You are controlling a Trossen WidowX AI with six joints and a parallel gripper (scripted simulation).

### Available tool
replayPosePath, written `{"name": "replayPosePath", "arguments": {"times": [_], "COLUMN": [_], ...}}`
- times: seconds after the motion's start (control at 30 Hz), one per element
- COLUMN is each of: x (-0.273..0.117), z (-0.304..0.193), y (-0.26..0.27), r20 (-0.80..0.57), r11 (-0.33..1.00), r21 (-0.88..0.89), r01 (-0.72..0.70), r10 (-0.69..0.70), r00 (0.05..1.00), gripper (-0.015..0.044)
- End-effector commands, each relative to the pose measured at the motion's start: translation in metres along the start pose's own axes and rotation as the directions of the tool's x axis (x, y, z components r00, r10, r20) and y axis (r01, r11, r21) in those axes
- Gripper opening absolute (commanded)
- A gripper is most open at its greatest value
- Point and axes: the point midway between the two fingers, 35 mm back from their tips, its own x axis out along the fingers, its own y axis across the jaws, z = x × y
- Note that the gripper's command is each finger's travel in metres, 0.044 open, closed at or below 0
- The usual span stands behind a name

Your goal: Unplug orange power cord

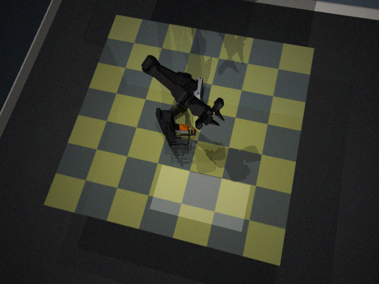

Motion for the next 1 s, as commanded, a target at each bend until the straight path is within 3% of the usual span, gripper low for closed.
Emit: {"name": "replayPosePath", "arguments": {"times": [0.0,0.1,0.2,0.33,0.97], "x": [0.009,0.002,-0.010,-0.028,-0.034], "z": [-0.047,-0.071,-0.093,-0.113,-0.114], "y": [-0.068,-0.098,-0.125,-0.152,-0.157], "r20": [-0.264,-0.386,-0.493,-0.581,-0.584], "r11": [0.899,0.793,0.665,0.518,0.511], "r21": [-0.411,-0.602,-0.745,-0.804,-0.804], "r01": [0.151,0.092,-0.058,-0.292,-0.305], "r10": [-0.276,-0.390,-0.489,-0.576,-0.580], "r00": [0.924,0.836,0.720,0.575,0.568], "gripper": [0.0160,0.0160,0.0160,0.0160,0.0160]}}
